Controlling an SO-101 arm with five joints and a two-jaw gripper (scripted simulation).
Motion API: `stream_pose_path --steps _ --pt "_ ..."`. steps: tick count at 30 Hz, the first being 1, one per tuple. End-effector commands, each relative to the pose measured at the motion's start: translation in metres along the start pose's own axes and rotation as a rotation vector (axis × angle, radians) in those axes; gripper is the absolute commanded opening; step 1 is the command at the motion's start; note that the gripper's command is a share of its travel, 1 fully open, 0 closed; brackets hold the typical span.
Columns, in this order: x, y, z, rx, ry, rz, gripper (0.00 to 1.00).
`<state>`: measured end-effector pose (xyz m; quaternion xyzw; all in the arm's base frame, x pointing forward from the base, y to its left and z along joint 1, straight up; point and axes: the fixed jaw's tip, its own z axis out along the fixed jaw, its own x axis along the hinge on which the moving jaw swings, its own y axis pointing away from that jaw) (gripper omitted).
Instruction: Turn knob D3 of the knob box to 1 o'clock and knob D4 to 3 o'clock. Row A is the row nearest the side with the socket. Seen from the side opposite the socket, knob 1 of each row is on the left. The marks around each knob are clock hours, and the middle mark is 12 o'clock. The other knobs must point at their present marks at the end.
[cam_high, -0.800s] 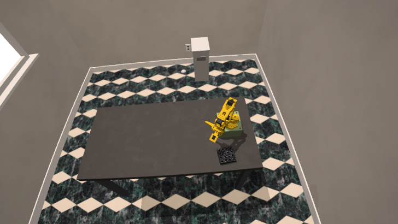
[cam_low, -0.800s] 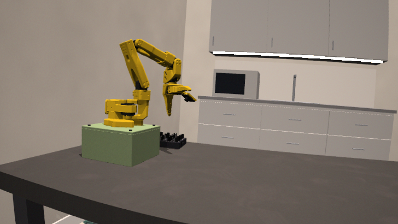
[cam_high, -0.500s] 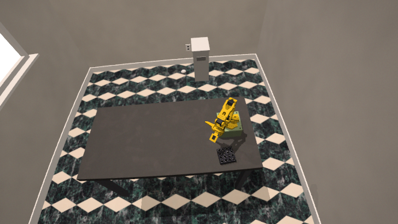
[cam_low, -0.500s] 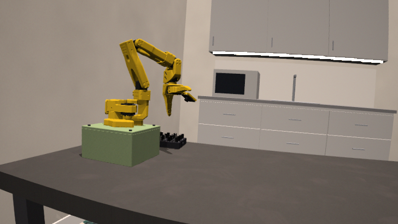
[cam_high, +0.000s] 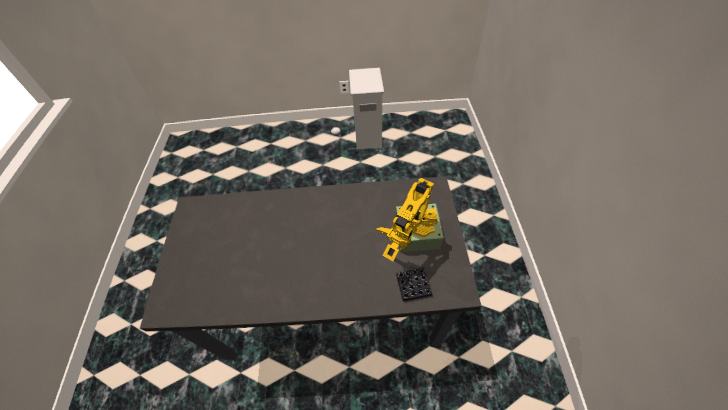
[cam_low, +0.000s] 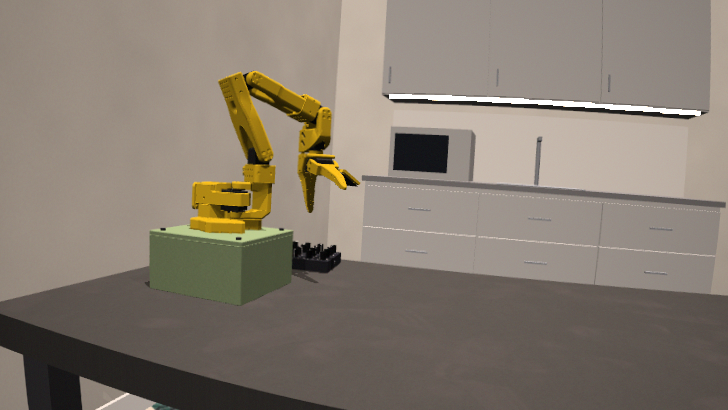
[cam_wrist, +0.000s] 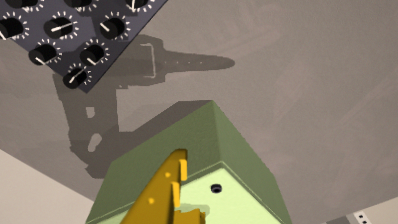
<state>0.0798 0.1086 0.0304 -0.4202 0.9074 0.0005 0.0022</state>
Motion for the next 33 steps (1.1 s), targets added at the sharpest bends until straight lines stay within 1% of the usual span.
stream_pose_path --steps 1,4,8,10,15,19,23,29,33 --pt "-0.003 0.0 0.0 -0.002 -0.047 0.0 0.4" --pt "-0.007 0.0 0.001 -0.003 -0.109 0.0 0.4" --pt "-0.015 0.0 0.001 -0.004 -0.214 0.0 0.4" --pt "-0.015 0.0 0.001 -0.004 -0.214 0.0 0.4" --pt "-0.024 0.0 0.001 -0.006 -0.342 0.0 0.4" --pt "-0.028 0.001 0.0 -0.007 -0.409 0.0 0.4" --pt "-0.03 0.001 -0.001 -0.007 -0.433 0.0 0.4" --pt "-0.03 0.001 -0.001 -0.007 -0.434 -0.001 0.4" --pt "-0.03 0.005 -0.001 -0.012 -0.434 -0.03 0.4"
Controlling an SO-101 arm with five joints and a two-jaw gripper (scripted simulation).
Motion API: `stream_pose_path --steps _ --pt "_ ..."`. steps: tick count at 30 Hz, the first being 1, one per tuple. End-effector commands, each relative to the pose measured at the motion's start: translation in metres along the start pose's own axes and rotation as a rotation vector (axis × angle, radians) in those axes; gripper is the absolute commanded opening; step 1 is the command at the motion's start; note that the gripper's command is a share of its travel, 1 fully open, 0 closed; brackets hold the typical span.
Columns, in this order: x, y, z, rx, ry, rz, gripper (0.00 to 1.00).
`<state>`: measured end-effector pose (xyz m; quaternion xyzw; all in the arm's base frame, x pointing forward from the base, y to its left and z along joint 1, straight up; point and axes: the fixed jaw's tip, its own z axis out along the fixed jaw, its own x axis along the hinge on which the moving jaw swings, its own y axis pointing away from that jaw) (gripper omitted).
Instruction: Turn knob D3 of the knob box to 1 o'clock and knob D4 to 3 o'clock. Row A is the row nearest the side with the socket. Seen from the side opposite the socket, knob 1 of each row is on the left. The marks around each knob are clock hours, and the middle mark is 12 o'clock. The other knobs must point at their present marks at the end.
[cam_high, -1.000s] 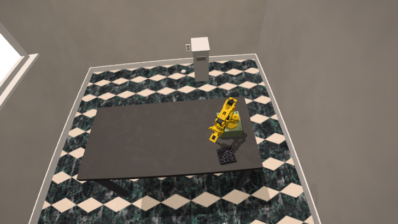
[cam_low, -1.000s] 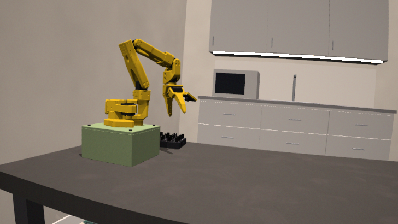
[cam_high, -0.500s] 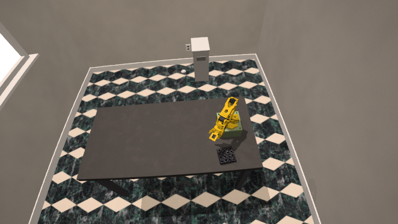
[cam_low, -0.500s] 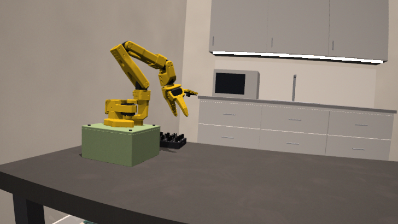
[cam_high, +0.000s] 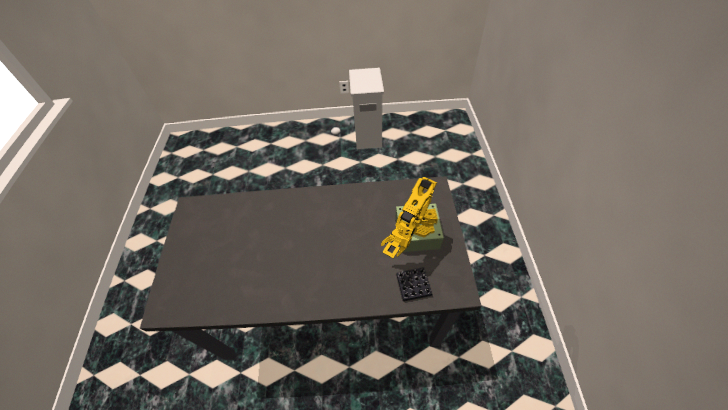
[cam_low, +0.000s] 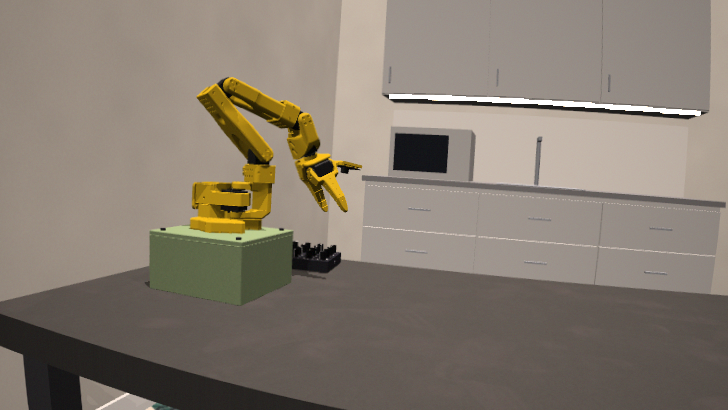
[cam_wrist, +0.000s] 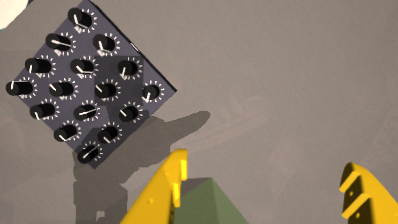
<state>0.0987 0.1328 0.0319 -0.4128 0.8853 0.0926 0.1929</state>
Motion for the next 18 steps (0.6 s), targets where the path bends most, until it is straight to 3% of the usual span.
stream_pose_path --steps 1,18 --pt "0.001 0.006 0.0 -0.017 -0.007 -0.038 0.4" --pt "0.018 0.066 -0.007 -0.178 -0.009 -0.428 0.4"
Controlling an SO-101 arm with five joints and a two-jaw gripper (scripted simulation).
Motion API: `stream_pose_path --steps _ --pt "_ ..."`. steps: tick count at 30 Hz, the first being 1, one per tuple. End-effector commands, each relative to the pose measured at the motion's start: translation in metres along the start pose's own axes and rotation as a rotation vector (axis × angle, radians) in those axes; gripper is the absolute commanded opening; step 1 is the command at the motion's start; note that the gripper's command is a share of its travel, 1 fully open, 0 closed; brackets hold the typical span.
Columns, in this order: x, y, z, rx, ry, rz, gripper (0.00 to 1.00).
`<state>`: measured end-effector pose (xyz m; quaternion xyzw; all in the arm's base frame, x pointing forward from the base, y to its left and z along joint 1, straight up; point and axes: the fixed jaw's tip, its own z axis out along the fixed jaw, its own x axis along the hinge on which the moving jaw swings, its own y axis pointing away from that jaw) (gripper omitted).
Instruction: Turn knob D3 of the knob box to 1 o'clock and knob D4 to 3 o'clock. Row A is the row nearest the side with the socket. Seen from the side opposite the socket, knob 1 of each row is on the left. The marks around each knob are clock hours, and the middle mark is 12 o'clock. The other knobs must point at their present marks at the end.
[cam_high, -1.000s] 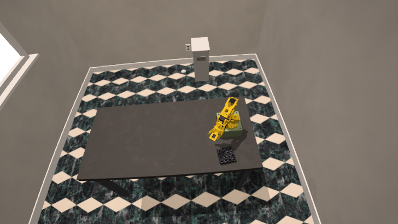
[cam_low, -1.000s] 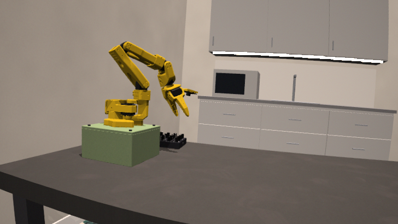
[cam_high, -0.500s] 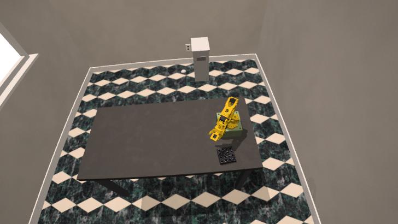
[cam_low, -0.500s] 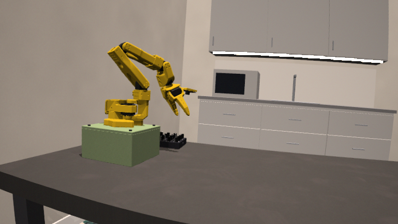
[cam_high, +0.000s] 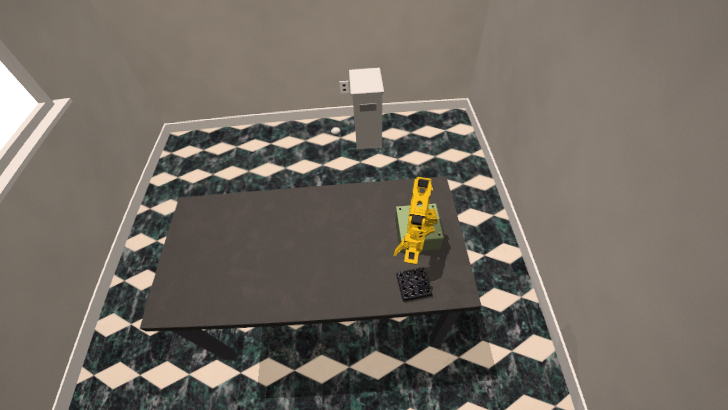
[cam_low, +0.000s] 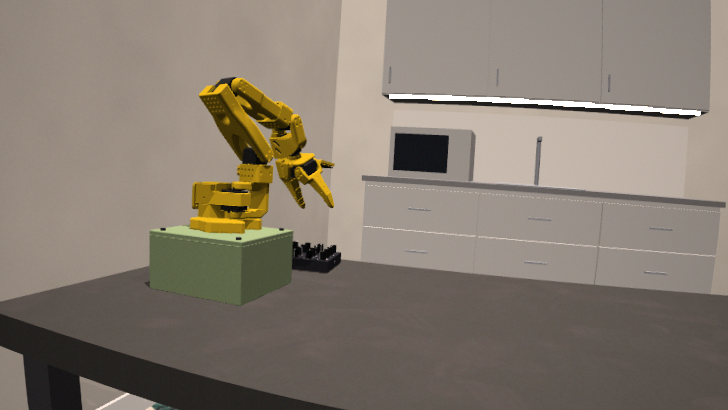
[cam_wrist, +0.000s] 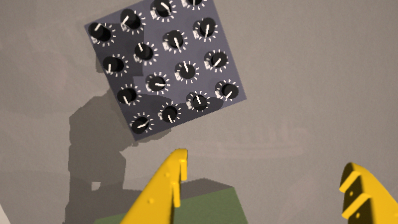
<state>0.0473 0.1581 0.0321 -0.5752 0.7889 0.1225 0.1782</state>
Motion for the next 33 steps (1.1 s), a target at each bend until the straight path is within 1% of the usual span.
stream_pose_path --steps 1,6,33 --pt "0.0017 0.0145 -0.0001 -0.038 -0.004 -0.09 0.4" --pt "0.0025 0.0211 -0.0005 -0.055 -0.004 -0.132 0.4" --pt "0.003 0.0217 -0.0003 -0.057 -0.005 -0.138 0.4"
